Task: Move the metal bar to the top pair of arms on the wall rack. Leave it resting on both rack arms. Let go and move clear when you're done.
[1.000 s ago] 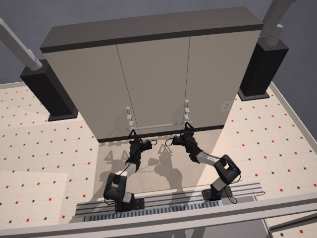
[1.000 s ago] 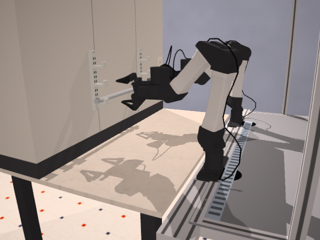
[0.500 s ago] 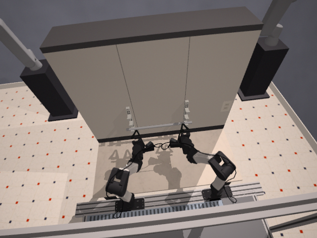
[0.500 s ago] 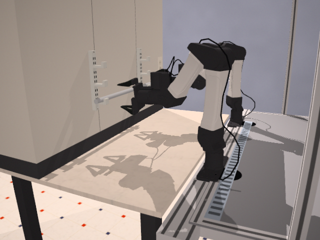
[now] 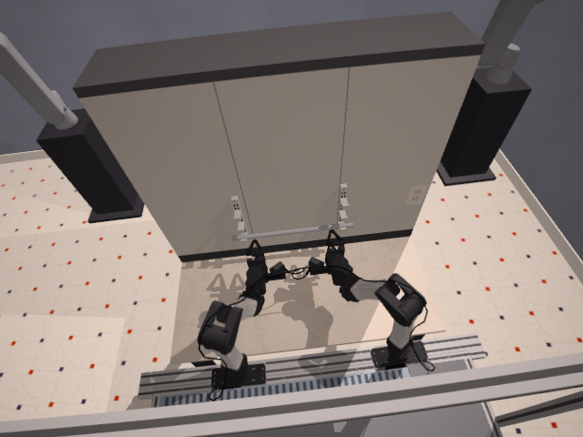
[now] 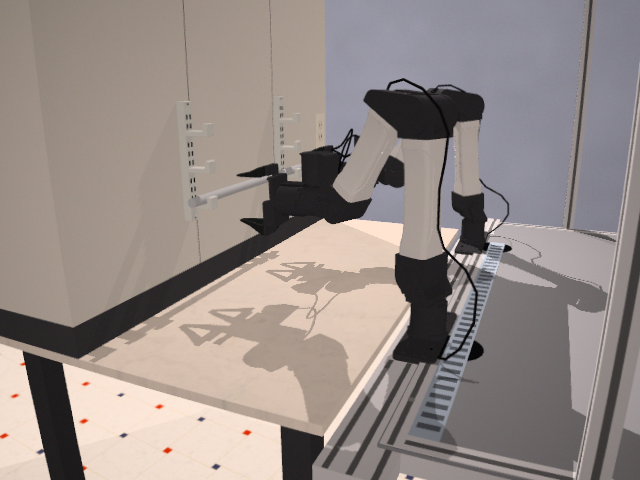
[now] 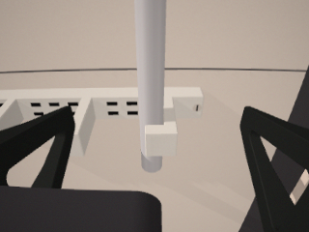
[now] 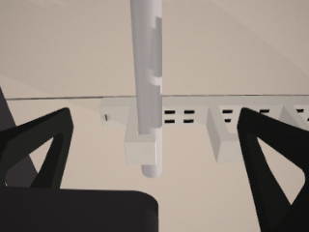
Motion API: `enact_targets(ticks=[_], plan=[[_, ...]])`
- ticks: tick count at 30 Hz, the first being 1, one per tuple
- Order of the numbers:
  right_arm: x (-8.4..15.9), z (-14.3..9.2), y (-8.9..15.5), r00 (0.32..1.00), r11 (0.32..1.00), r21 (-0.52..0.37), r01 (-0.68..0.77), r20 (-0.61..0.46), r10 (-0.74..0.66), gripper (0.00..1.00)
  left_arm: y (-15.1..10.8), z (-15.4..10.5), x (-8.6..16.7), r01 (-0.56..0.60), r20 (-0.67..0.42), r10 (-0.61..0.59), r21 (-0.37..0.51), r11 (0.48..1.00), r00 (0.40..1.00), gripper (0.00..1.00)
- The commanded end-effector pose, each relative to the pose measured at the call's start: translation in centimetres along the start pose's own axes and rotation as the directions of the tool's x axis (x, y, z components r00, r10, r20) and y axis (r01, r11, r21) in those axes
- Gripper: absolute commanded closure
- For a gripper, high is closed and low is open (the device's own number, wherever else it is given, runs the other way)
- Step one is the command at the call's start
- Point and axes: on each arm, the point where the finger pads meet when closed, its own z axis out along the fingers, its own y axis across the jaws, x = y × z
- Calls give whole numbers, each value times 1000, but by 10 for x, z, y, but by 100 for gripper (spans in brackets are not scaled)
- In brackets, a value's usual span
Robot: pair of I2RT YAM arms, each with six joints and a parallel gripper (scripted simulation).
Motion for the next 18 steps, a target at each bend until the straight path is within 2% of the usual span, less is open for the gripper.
enact_targets(ticks=[1,18], plan=[[1,-2,5,1000,1000,0,17,-10,-17,0,3,-2,-3,-4,0,4,-25,1000,1000,0],[1,-3,8,1000,1000,-3,22,-12,-22,0,3,-2,-4,-4,1,4,-28,1000,1000,0]])
